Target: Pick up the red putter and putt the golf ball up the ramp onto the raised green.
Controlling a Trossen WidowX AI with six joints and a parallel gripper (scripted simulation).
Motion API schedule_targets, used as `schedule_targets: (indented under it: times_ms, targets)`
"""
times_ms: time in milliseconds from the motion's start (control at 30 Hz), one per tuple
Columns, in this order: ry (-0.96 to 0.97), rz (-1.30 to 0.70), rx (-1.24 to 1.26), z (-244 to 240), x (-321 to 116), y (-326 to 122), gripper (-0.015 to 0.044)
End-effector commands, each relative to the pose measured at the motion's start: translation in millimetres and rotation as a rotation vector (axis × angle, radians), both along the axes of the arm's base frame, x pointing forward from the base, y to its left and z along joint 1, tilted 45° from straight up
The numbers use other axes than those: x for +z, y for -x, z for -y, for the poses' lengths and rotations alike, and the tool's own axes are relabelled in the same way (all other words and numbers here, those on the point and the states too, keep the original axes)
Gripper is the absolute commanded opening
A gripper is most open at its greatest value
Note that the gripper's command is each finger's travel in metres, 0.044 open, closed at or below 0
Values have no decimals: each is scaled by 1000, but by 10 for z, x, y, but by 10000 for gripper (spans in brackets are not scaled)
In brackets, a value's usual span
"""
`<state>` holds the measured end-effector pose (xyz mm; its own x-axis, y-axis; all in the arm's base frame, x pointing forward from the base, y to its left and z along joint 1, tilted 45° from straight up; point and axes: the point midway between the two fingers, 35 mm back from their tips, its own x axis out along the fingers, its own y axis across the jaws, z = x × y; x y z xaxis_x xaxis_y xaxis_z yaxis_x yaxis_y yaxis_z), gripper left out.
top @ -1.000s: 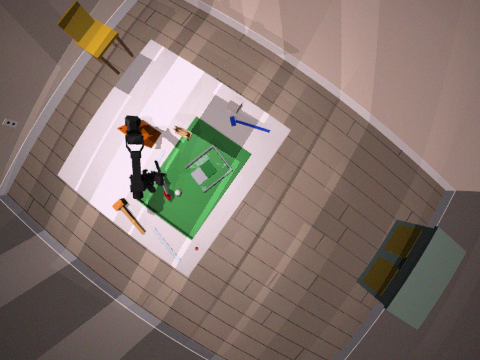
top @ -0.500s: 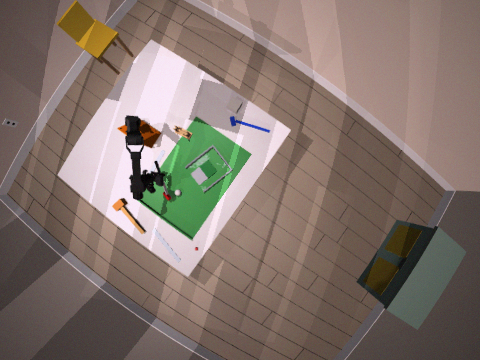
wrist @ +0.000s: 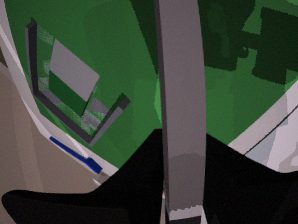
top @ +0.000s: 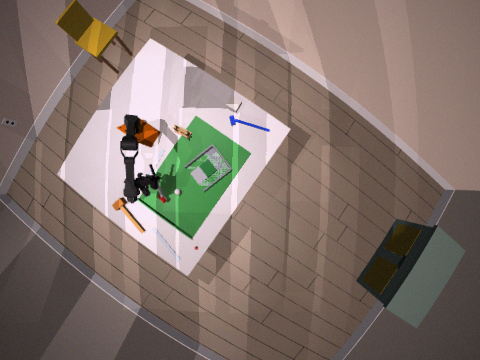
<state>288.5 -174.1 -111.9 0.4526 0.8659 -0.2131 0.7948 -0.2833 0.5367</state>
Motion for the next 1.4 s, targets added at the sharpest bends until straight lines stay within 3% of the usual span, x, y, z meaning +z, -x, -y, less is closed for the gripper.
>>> schedule_targets:
  times_ms: [0,200,533,733,1000,1367]
  targets:
    - [1,1,1,-4,6,-6,0]
    - [36,-20,-11,-259,348,-349,0]
    - [3,12,2,-1079,1192,-756,0]
    - [1,13,3,-1072,1330,-790,0]
    - [1,13,3,-991,1956,-889,0]
    - [3,15,5,-1003,1922,-888,0]
